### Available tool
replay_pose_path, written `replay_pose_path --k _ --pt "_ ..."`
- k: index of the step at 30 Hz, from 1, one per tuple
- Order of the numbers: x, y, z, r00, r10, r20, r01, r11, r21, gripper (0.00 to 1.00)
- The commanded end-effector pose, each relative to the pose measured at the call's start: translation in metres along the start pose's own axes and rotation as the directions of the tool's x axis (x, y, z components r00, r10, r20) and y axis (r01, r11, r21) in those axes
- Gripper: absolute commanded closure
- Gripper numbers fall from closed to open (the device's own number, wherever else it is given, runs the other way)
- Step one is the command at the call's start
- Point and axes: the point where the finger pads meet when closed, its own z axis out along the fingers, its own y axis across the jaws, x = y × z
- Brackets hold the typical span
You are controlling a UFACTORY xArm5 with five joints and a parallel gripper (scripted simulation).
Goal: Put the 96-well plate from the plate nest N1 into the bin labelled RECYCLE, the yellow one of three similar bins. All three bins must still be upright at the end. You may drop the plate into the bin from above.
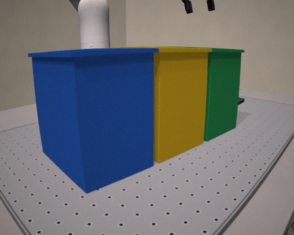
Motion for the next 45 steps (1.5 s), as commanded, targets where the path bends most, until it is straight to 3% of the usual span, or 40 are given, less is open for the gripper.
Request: replay_pose_path --k 1,17,28,45 --pt "0.000 -0.001 -0.001 1.000 0.000 -0.001 0.000 1.000 0.004 0.00" --pt "0.000 -0.001 -0.001 1.000 0.000 -0.001 0.000 1.000 0.004 0.00" --pt "0.048 0.003 -0.001 0.992 -0.124 -0.010 0.124 0.992 -0.030 0.00" --pt "0.099 0.015 0.001 0.969 -0.246 -0.001 0.245 0.967 -0.067 0.00"
